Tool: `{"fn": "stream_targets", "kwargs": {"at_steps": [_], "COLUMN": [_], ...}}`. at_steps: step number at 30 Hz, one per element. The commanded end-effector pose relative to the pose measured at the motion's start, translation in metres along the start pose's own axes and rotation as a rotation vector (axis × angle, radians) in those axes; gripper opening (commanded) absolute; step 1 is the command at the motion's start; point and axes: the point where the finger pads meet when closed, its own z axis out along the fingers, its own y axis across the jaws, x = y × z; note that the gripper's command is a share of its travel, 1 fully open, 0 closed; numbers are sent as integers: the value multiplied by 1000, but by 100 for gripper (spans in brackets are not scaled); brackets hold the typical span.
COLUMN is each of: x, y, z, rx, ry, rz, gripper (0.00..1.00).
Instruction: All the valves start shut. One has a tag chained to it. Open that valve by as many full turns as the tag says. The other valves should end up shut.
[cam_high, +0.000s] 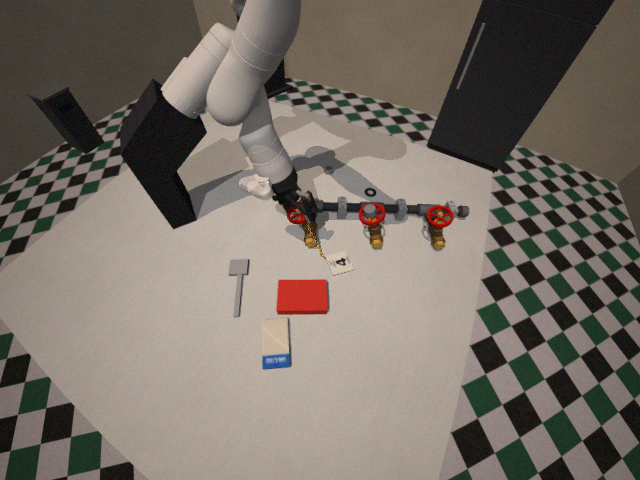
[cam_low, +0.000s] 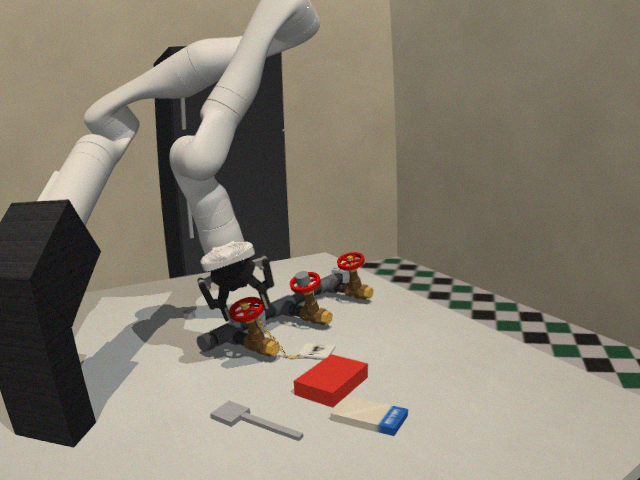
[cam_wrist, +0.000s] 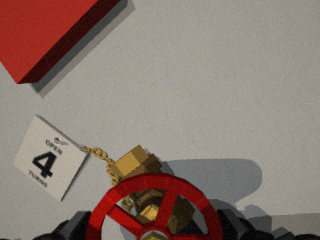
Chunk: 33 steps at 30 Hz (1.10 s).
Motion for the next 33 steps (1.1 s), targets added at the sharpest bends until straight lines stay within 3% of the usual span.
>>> {"fn": "stream_targets", "kwargs": {"at_steps": [1,15,16,33], "x": [-5,-5,-5,-5], "y": [0,0,0,0], "z": [0,0,0,0], "rx": [2,2,2,2], "ry": [-8,-8,-8,-8], "rz": [-26,-41,-41,-41], "gripper": [75,75,100,100]}}
